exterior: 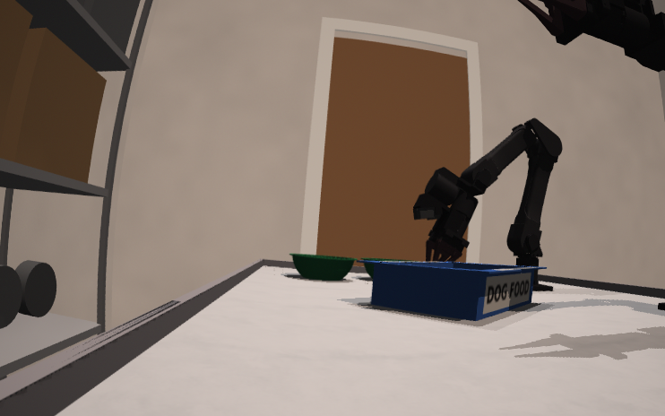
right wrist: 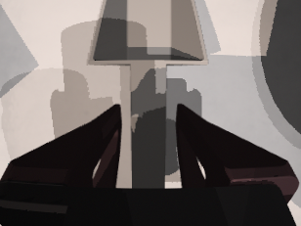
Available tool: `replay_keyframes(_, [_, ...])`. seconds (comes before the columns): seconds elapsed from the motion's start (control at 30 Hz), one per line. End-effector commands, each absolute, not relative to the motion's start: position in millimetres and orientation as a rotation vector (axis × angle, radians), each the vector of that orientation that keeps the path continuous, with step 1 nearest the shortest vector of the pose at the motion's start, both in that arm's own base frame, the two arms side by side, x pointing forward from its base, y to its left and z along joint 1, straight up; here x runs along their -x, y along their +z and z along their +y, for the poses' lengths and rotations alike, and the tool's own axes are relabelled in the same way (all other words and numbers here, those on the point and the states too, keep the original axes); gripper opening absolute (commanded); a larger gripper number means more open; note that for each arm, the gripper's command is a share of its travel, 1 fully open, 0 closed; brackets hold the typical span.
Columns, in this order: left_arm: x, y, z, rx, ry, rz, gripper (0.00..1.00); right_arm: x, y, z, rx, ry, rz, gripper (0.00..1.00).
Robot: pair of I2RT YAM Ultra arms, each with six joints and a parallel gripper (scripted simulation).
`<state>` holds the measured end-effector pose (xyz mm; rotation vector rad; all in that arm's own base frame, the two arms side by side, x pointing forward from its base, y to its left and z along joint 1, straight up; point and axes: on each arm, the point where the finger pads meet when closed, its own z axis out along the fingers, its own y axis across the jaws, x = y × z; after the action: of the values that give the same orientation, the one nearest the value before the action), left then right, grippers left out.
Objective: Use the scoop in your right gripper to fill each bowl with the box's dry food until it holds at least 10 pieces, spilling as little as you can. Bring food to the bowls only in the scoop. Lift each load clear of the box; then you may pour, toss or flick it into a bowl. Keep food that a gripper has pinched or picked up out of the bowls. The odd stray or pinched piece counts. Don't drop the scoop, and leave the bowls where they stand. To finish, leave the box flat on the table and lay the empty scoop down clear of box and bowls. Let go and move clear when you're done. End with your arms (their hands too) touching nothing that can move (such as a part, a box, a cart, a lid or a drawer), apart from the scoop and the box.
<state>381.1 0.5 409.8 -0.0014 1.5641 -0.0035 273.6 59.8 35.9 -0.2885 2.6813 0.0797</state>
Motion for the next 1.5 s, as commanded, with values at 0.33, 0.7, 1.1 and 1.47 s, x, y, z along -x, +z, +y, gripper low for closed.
replay_keyframes(0.33, [-378.1, 429.3, 1.7, 0.003, 0.002, 1.521, 0.26, -290.8, 79.3, 65.2, 0.295, 0.087, 2.602, 0.32])
replay_keyframes(0.7, [-378.1, 429.3, 1.7, 0.003, 0.002, 1.521, 0.26, -282.3, 117.5, 63.4, 0.297, 0.085, 2.625, 0.32])
replay_keyframes(1.1, [-378.1, 429.3, 1.7, 0.003, 0.002, 1.521, 0.26, -293.8, 122.3, 65.9, 0.291, 0.092, 2.562, 0.32])
replay_keyframes(1.47, [-380.1, 424.1, 4.0, 0.003, 0.011, 1.539, 0.26, -356.2, 187.6, 52.2, 0.163, 0.081, 2.269, 0.32])
